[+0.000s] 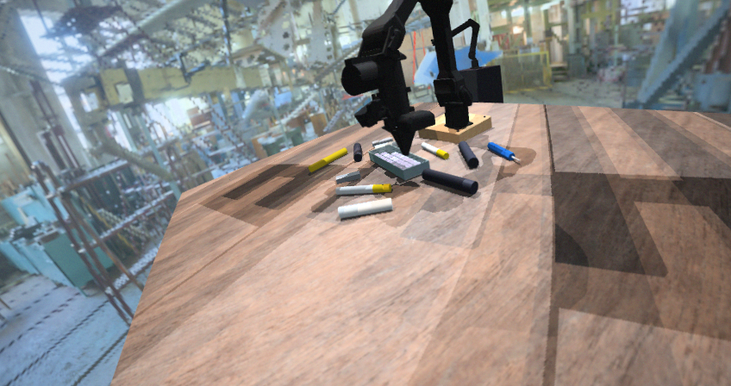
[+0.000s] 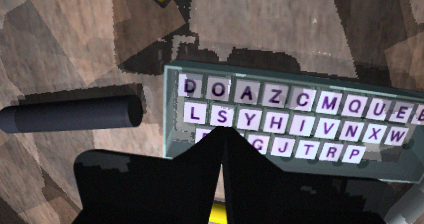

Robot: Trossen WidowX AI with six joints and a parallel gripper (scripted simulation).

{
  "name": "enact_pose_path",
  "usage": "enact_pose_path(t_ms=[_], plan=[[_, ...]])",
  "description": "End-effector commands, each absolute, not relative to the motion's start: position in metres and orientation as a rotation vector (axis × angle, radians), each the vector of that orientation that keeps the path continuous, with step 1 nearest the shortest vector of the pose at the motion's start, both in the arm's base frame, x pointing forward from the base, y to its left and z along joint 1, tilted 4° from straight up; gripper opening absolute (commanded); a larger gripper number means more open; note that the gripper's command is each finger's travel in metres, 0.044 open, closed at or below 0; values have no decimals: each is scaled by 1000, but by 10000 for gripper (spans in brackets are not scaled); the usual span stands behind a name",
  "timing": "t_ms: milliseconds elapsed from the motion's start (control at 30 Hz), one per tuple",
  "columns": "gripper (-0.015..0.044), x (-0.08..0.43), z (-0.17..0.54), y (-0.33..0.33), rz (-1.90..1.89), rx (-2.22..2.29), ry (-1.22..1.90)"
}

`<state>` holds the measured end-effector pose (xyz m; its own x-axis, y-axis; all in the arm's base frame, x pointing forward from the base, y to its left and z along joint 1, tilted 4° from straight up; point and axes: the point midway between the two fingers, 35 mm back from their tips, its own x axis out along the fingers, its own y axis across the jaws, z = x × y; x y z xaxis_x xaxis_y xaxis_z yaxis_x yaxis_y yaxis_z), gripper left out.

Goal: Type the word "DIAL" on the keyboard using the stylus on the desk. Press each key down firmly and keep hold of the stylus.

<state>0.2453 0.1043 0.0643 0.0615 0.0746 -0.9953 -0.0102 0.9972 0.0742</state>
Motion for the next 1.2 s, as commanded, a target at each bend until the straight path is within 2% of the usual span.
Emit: enact_pose_path(t_ms=[0,100,433,667,1000,1167], plan=[[0,247,63,76,54,56,1509],[0,245,61,46,53,54,1508],[0,245,60,43,52,53,1508],[0,246,56,-18,48,49,1509],[0,244,56,-18,48,49,1509],[0,215,56,7,50,51,1511]])
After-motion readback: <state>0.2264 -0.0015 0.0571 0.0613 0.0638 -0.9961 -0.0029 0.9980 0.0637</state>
